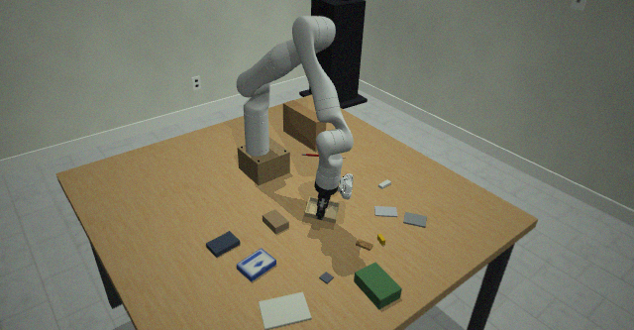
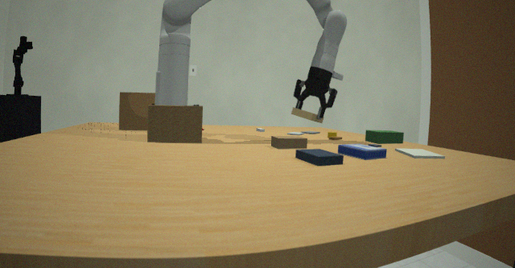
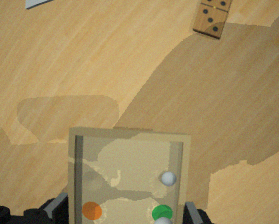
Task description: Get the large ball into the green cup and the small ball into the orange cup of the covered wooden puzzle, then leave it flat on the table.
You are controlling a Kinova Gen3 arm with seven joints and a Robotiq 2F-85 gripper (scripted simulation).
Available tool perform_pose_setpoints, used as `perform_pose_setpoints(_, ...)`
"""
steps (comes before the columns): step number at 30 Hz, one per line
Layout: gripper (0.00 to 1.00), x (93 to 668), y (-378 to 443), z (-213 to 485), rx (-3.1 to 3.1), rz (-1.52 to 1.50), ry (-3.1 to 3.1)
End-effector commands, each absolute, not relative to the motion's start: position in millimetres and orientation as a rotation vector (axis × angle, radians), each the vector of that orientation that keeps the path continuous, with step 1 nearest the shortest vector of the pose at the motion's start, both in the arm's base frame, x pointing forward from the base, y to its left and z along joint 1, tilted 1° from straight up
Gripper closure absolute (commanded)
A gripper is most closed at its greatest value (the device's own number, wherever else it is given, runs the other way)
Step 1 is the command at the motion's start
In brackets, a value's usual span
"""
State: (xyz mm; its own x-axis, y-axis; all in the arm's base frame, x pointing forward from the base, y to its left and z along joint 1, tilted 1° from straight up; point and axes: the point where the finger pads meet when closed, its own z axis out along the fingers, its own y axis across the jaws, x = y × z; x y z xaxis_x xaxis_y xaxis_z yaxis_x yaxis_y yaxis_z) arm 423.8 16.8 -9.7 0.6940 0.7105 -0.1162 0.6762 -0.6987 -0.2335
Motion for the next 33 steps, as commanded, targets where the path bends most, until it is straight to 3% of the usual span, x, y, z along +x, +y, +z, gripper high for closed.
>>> perform_pose_setpoints(1,0.26,426.8,22.2,-13.6,-2.725,0.351,-1.148)
perform_pose_setpoints(15,0.26,428.4,23.3,-14.1,-2.724,0.502,-1.148)
perform_pose_setpoints(33,0.26,423.2,23.2,-12.8,-2.854,0.127,-1.201)
